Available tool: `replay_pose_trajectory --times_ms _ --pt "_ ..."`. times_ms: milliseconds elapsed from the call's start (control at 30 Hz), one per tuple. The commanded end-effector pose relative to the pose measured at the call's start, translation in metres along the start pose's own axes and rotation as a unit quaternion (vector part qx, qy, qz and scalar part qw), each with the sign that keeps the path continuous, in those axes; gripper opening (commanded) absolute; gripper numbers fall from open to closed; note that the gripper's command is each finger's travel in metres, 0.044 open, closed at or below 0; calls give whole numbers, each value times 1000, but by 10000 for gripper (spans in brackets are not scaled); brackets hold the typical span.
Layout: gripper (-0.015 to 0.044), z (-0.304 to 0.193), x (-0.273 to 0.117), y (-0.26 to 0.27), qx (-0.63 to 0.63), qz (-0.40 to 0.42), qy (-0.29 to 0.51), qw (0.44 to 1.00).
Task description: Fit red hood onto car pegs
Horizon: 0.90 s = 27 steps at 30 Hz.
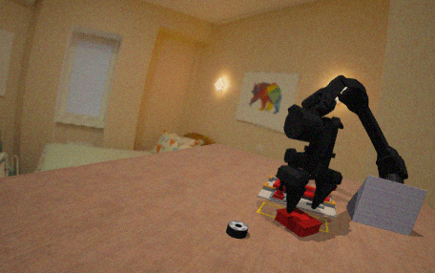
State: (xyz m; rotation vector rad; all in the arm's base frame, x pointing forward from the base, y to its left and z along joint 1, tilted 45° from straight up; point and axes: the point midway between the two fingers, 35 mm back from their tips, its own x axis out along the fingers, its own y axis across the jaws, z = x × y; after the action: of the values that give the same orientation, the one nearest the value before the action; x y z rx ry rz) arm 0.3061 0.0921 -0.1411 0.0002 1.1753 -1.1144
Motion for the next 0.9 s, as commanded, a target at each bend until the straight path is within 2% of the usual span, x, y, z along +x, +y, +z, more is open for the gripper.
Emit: replay_pose_trajectory --times_ms 0,867 --pt "440 1 5 -2 -3 -2 -1 1000" --pt "440 1 19 -3 -3 -3 -1 1000"
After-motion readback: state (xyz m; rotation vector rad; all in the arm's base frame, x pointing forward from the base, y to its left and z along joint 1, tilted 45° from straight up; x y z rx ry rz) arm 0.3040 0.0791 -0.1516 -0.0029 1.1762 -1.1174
